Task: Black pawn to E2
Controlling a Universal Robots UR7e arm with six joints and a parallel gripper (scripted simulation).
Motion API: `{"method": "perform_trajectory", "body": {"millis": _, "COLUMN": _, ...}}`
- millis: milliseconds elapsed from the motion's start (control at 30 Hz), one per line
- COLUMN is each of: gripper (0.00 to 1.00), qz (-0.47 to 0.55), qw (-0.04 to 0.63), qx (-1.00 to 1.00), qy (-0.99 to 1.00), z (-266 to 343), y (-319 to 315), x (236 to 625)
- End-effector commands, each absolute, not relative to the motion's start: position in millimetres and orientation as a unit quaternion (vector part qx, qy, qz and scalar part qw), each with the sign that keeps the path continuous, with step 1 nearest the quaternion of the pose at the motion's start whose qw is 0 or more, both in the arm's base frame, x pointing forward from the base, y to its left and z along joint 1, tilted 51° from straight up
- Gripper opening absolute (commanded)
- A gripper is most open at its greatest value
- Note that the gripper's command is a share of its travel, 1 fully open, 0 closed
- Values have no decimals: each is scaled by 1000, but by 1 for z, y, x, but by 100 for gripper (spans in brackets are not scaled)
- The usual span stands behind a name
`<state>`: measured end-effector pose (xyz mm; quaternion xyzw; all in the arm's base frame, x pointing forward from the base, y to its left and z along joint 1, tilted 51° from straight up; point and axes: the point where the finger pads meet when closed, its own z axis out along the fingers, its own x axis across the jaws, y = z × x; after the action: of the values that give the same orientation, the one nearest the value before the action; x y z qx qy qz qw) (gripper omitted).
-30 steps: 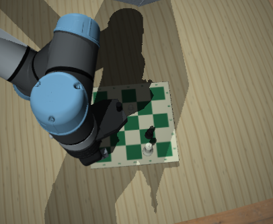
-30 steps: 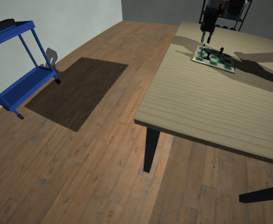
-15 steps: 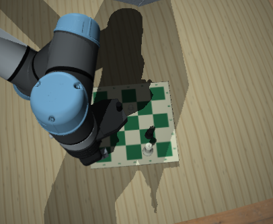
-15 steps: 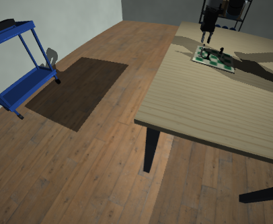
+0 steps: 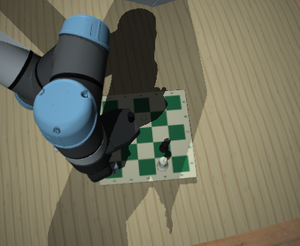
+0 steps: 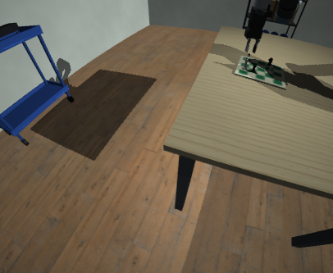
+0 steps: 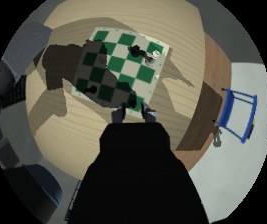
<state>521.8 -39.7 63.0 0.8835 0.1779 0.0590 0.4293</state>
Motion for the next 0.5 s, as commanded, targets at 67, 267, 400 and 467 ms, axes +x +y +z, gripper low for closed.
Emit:
{"method": "perform_trajectory", "body": {"millis": 67, "gripper": 68, "qz": 58, "qw": 429, "qx": 884, "qy": 179, "z": 61, "y": -39, "x": 520}}
{"method": "perform_trajectory", "body": {"millis": 267, "gripper": 68, "qz": 58, "qw": 429, "qx": 884, "qy": 179, "z": 61, "y": -39, "x": 520}}
{"method": "perform_trajectory", "body": {"millis": 400, "gripper": 68, "qz": 57, "qw": 429, "qx": 884, "qy": 179, "z": 59, "y": -42, "x": 521}}
{"method": "perform_trajectory", "body": {"millis": 467, "gripper": 68, "qz": 57, "qw": 428, "qx": 884, "qy": 179, "z": 57, "y": -44, "x": 521}}
